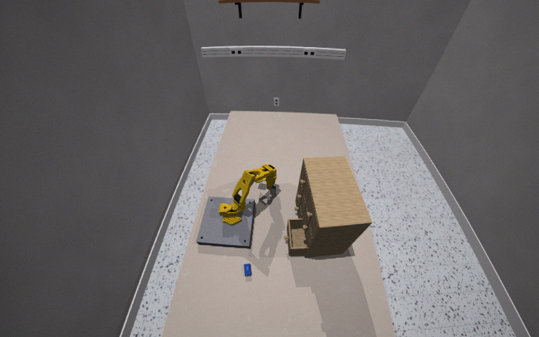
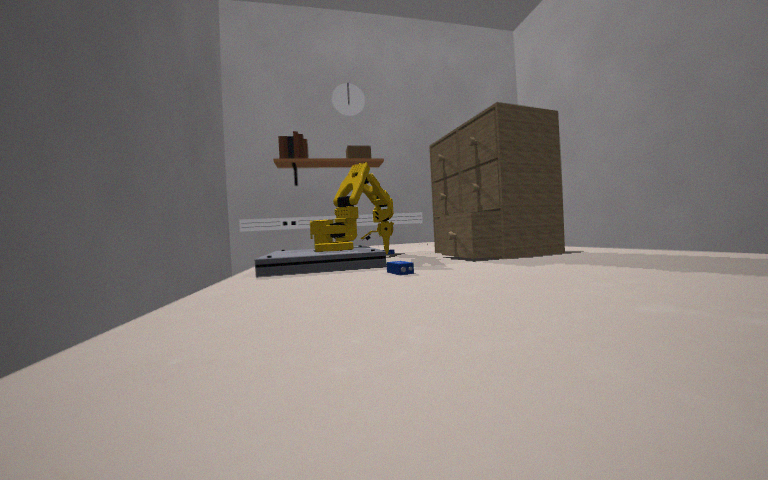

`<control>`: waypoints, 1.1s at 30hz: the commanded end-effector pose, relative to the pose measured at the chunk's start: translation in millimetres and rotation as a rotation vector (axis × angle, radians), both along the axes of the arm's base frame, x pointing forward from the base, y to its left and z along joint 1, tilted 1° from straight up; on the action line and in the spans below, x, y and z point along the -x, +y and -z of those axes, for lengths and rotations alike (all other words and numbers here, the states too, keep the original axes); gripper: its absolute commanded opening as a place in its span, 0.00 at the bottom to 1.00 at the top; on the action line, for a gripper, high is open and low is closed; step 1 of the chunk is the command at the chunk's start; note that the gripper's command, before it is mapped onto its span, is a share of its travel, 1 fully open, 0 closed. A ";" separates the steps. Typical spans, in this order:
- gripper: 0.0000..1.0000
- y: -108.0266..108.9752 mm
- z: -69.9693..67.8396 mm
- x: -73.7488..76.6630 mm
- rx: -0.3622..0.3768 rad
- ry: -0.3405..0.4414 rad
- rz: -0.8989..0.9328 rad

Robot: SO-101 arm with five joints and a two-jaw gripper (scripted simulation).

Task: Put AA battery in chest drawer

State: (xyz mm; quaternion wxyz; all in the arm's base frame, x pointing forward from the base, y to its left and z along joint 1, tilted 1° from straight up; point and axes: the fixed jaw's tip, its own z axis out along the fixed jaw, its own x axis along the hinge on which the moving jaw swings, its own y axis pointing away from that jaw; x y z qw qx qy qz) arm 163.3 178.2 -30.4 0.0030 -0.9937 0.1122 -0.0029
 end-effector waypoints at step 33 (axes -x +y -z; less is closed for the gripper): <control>0.13 -3.7 2.1 2.4 0.013 0.013 -0.004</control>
